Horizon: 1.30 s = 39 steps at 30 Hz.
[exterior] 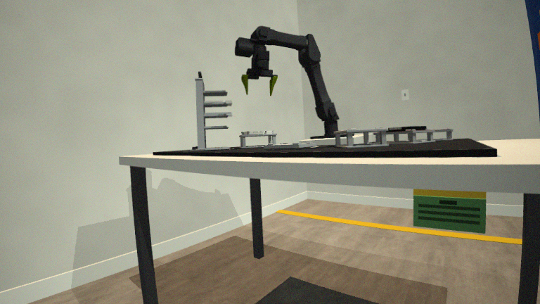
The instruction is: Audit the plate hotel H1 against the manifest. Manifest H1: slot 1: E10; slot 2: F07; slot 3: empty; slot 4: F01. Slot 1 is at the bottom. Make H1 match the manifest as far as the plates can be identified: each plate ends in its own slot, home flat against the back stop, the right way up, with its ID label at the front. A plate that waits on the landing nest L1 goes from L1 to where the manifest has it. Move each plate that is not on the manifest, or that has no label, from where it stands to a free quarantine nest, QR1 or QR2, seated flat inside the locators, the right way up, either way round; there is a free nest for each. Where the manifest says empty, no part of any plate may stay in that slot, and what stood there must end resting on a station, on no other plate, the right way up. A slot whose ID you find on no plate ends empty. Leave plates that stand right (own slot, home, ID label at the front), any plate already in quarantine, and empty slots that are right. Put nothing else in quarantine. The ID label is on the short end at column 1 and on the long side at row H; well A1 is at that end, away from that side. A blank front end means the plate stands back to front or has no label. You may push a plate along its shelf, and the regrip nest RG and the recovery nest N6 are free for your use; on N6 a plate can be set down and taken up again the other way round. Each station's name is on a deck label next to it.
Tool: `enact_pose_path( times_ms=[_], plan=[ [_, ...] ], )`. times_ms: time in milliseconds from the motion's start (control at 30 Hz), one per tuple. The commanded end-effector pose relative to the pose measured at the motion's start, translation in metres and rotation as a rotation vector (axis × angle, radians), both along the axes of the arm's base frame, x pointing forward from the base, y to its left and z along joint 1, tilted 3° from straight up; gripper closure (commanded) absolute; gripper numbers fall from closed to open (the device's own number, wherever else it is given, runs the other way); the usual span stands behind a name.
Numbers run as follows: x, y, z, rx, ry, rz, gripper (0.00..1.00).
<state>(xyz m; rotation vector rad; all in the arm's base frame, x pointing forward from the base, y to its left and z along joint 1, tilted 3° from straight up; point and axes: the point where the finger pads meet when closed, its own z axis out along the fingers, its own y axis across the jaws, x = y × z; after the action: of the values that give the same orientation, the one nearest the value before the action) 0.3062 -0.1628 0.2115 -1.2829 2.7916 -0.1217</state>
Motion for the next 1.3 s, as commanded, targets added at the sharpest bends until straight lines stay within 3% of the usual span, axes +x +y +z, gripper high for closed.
enact_pose_path(
  times_ms=[0,1033,1267],
  plan=[
    [-0.013,0.007,0.023,0.024,0.045,0.0,0.0],
    [-0.013,0.007,0.023,0.024,0.045,0.0,0.0],
    [-0.029,-0.011,0.023,0.036,0.04,-0.163,0.0]
  ],
)
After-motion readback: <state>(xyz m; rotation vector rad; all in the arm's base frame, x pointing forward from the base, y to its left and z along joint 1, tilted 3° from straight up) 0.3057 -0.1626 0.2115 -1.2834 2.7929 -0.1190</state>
